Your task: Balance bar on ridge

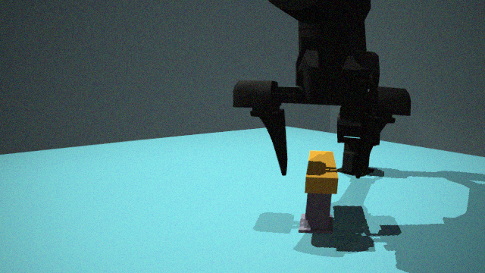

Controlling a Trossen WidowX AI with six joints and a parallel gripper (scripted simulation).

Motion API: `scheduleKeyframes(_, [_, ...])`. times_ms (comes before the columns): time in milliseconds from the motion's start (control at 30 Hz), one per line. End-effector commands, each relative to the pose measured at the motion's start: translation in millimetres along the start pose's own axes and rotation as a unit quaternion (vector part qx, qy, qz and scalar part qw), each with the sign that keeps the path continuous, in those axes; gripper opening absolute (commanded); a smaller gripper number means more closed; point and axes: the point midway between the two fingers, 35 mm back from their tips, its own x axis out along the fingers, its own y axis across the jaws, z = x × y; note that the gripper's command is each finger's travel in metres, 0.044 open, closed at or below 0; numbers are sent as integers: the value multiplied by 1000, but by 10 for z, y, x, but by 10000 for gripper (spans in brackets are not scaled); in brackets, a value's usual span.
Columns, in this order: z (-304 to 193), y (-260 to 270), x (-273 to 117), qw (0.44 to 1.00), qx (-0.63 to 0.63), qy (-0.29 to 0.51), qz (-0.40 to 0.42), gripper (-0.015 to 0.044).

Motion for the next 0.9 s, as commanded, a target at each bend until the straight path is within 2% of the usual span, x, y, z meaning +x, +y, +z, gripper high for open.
scheduleKeyframes(0, [3,-2,-17,1000,0,0,0,440])
scheduleKeyframes(333, [4,-1,-981,1000,0,-3,-1,440])
scheduleKeyframes(867, [1,0,-998,1000,0,-3,-1,440])
